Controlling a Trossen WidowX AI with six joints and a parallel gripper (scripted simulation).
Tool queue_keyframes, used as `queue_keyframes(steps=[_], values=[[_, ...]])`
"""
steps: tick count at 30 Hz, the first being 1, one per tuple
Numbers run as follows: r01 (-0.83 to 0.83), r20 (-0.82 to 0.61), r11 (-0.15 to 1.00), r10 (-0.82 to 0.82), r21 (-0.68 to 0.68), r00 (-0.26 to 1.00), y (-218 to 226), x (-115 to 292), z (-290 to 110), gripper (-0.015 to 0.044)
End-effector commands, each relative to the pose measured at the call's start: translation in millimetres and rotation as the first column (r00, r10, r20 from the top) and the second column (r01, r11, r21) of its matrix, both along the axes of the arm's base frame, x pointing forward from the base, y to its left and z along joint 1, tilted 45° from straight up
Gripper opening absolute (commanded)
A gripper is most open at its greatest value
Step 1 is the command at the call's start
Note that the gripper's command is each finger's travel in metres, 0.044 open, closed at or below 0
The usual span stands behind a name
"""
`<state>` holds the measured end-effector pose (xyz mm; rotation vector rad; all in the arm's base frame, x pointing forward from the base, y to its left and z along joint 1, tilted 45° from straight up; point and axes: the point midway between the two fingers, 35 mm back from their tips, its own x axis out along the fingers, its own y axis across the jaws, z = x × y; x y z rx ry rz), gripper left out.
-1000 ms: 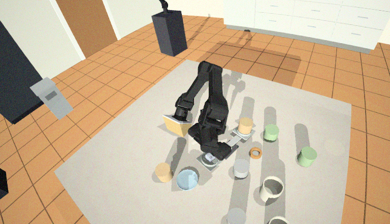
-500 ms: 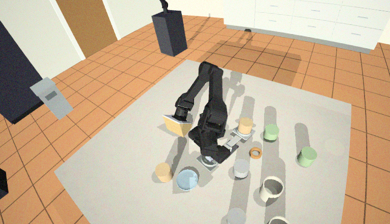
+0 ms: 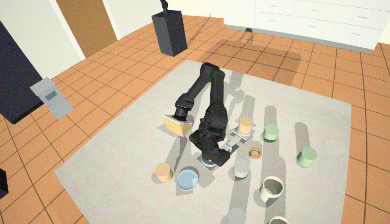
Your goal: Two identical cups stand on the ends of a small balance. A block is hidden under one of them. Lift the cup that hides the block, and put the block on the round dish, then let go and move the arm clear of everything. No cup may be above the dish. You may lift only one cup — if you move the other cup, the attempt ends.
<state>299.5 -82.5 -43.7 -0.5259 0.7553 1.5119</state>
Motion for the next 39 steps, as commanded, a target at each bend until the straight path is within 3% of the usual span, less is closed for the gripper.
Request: queue_keyframes(steps=[1, 3, 8, 13, 17, 39], values=[[-0.002, -0.004, 1.0, 0.003, 0.005, 1.0, 7, -1, -4, 0.026], [-0.003, -0.004, 1.0, 0.003, 0.005, 1.0, 7, -1, -5, 0.026], [-0.003, -0.004, 1.0, 0.003, 0.005, 1.0, 7, -1, -5, 0.0129], [-0.003, -0.004, 1.0, 0.003, 0.005, 1.0, 7, -1, -5, 0.0095], [-0.001, -0.008, 1.0, 0.001, 0.005, 1.0, 5, -1, -3, 0.0], [-0.002, -0.006, 1.0, 0.002, 0.002, 1.0, -58, 8, 63, 0.0]])
